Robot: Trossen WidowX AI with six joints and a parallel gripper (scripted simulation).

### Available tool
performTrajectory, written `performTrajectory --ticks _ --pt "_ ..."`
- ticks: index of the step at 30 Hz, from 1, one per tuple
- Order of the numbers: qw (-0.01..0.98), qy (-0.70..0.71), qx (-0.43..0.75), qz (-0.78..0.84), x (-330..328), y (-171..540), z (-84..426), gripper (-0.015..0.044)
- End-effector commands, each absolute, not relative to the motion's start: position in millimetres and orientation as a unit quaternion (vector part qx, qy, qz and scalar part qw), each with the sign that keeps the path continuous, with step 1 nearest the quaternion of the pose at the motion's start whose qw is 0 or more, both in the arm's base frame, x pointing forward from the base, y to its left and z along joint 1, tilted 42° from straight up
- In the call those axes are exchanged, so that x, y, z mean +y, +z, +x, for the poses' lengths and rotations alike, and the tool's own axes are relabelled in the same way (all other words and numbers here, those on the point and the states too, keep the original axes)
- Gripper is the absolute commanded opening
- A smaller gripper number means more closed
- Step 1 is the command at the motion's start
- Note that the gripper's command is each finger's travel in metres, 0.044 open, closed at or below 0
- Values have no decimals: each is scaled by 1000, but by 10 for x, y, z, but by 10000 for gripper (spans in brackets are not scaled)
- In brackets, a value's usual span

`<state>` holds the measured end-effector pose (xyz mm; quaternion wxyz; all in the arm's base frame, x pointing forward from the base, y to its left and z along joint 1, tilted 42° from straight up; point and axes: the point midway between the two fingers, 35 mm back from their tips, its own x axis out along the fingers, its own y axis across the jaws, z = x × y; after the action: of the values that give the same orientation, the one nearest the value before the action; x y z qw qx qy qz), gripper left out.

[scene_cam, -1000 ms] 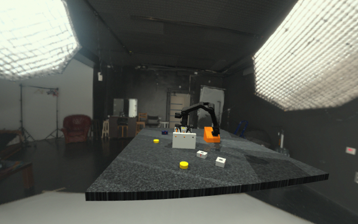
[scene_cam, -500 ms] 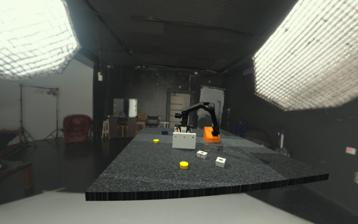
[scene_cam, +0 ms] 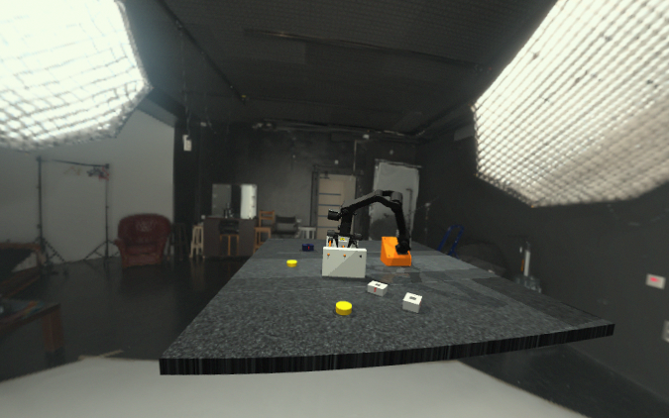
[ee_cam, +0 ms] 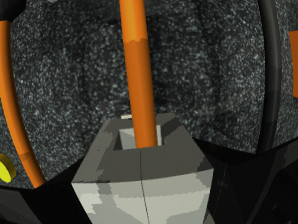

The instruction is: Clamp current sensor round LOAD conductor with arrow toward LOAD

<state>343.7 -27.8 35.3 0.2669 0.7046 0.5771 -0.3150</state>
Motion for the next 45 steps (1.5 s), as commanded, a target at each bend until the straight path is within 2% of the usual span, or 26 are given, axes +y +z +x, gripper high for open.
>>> performTrajectory --ticks 1,20,30,45 --pt "269 -314 577 704 -279 355 3428 0" --pt "267 -315 577 705 -238 319 3402 0" --pt "269 -314 576 706 -272 351 3414 256" --pt "269 -314 576 706 -272 351 3414 256"
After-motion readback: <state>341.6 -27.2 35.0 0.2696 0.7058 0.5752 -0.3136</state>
